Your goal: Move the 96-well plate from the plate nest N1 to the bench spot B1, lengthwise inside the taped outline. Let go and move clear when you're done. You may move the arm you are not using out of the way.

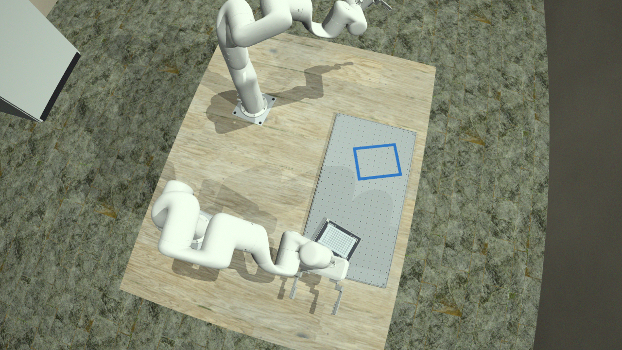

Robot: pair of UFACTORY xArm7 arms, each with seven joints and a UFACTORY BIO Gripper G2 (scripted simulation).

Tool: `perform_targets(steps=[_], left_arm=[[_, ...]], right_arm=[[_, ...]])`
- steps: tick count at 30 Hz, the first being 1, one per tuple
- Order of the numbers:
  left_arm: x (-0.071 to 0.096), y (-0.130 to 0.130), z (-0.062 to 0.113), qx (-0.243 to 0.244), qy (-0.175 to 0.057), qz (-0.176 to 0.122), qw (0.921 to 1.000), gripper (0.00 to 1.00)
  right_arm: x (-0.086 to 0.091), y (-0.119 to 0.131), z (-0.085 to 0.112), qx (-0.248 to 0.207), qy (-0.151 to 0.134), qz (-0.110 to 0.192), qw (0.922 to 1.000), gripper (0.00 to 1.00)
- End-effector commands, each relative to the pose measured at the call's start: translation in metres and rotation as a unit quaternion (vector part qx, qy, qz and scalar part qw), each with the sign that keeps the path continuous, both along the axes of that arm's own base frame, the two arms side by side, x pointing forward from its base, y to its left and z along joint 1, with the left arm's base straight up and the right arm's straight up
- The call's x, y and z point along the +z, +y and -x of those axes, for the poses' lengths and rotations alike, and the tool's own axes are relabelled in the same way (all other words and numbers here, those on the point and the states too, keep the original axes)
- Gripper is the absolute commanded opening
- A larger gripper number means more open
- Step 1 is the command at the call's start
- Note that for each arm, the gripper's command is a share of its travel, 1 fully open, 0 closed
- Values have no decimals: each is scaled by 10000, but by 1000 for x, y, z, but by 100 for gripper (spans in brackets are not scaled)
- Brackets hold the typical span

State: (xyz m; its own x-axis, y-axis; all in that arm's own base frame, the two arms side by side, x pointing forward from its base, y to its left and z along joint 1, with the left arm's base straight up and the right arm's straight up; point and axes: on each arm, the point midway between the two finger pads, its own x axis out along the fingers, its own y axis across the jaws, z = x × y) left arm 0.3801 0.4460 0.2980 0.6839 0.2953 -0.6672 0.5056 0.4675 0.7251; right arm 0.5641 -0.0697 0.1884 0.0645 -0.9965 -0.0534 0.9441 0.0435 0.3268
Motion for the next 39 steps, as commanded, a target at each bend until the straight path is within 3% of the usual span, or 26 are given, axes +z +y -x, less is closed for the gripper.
perform_targets(steps=[1,14,16,20,31,33,39], left_arm=[[3,4,9,100,61,-6,9999,100],[4,25,74,780,510,107,9956,100],[4,25,74,780,510,107,9956,100],[5,31,100,1053,676,175,9920,100],[8,38,183,1917,1150,476,9735,100],[8,38,183,1917,1150,476,9735,100],[9,35,232,2427,1393,717,9574,100]], right_arm=[[2,0,-1,0,-25,-3,10000,100],[2,0,-1,0,-25,-3,10000,100],[2,0,-1,0,-25,-3,10000,100],[2,0,-1,0,-25,-3,10000,100],[2,0,-1,0,-25,-3,10000,100],[2,0,-1,0,-25,-3,10000,100],[2,0,-1,0,-25,-3,10000,100]])
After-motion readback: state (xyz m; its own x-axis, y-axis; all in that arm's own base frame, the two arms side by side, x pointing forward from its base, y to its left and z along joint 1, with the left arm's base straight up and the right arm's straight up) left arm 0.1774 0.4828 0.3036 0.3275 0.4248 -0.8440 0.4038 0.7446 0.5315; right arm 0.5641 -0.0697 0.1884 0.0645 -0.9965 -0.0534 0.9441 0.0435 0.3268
